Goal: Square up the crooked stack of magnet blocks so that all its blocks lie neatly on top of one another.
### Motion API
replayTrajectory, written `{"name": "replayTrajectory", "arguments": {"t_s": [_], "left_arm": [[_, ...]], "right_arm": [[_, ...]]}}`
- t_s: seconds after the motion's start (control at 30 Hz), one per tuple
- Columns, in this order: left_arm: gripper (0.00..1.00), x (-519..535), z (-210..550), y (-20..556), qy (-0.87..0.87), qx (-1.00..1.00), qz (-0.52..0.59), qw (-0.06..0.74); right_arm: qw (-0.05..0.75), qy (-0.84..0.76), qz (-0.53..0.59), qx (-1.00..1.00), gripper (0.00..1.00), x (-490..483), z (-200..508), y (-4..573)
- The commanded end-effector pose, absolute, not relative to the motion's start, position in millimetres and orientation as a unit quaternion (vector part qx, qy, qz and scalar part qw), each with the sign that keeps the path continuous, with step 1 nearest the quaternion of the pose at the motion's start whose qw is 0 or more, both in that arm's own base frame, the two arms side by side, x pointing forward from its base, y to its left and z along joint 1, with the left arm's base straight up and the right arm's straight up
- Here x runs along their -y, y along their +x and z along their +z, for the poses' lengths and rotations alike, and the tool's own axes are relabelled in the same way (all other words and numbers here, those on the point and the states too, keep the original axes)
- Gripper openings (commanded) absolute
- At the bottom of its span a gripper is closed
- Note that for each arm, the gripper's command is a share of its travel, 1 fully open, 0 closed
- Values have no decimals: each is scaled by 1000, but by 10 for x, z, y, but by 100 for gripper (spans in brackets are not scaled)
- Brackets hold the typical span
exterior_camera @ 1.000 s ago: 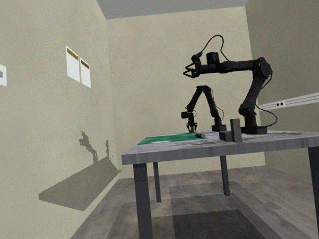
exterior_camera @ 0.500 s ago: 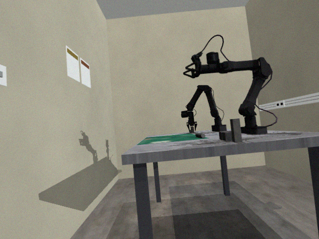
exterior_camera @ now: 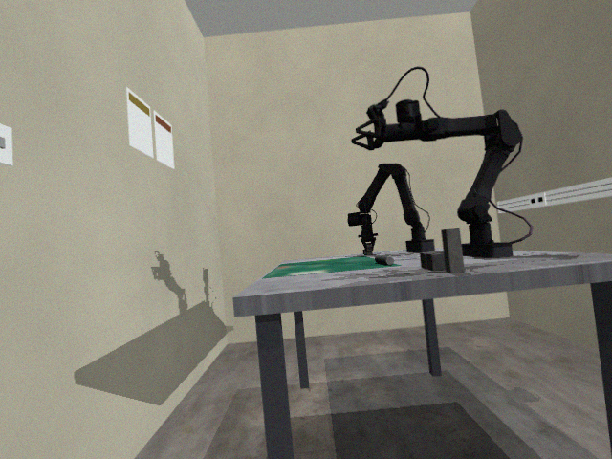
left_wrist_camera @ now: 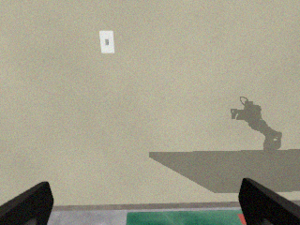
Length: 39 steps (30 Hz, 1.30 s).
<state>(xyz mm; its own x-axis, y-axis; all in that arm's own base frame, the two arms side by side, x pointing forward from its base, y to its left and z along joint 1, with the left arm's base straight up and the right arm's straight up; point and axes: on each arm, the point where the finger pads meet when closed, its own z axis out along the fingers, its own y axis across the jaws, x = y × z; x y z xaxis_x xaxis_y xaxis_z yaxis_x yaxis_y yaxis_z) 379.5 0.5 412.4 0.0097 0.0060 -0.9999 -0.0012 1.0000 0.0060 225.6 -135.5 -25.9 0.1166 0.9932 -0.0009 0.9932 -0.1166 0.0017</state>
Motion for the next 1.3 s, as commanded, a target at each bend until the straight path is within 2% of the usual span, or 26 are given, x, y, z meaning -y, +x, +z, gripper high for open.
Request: {"name": "replayTrajectory", "arguments": {"t_s": [0.0, 1.27], "left_arm": [[100, 5, 4489, 3712, 4, -671, 1, 741], [100, 5, 4489, 3712, 4, -671, 1, 741]], "right_arm": [[33, 746, 1, -665, 32, 1458, -81, 2370], [33, 746, 1, -665, 30, 1458, -81, 2370]]}}
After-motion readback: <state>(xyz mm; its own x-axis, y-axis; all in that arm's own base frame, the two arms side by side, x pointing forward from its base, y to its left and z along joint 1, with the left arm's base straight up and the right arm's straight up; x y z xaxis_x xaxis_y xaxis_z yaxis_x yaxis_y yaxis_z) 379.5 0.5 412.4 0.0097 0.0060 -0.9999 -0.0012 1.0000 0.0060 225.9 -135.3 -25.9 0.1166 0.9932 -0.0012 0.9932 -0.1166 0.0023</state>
